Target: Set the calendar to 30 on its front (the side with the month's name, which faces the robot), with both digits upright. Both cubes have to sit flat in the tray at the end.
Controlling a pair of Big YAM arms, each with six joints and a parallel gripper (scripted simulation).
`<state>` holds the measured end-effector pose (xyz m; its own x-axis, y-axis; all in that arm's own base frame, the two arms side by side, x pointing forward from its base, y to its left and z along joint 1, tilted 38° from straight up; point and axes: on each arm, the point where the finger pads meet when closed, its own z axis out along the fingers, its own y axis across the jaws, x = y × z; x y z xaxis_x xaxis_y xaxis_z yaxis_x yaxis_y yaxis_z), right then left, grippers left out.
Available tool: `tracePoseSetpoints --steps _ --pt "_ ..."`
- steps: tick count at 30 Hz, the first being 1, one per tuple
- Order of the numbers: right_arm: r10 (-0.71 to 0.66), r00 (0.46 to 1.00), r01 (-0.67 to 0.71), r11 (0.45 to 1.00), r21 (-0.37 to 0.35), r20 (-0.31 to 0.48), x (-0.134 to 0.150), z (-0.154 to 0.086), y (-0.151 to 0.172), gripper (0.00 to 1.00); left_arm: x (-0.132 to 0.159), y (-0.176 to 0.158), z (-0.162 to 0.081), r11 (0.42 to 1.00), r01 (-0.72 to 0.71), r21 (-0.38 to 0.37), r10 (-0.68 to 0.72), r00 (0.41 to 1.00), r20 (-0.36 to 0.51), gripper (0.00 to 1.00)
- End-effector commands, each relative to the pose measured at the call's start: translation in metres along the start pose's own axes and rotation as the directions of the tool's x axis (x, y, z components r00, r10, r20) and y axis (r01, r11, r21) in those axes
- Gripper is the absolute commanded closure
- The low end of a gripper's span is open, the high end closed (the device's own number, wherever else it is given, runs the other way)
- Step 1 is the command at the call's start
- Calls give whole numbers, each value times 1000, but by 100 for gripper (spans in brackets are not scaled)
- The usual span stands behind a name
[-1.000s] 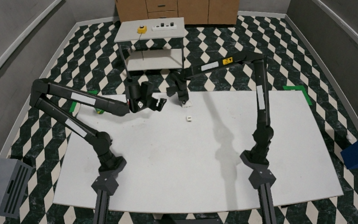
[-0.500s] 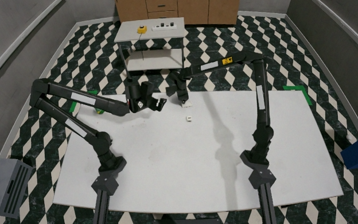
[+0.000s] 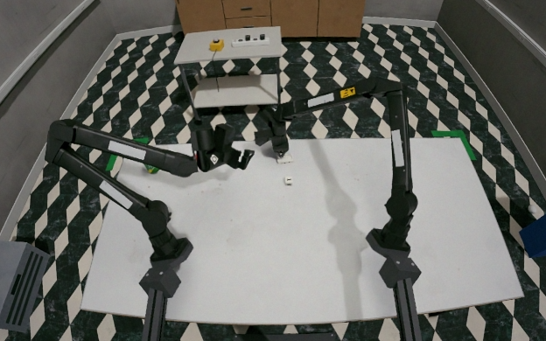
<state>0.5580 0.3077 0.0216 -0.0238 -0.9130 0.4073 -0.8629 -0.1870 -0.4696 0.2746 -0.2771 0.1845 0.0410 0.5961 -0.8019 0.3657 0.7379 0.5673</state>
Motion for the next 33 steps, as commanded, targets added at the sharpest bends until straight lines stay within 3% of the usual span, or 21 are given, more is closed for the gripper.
tracePoseSetpoints --steps 1,22,30,33 --pt "9 1000 -10 999 36 26 -5 -15 -18 76 -2 -2 1 1000 2 2 -2 1000 -1 0" --pt "11 999 -12 999 41 30 -4 -14 -16 76 -2 -2 1 1000 2 2 -2 1000 -1 0" --pt "-1 1000 1 1000 3 -1 2 14 -5 76 -2 -2 1 1000 2 2 -2 1000 -1 0" --pt "10 1000 -10 1000 15 7 6 8 -12 76 -2 -2 1 1000 2 2 -2 1000 -1 0"
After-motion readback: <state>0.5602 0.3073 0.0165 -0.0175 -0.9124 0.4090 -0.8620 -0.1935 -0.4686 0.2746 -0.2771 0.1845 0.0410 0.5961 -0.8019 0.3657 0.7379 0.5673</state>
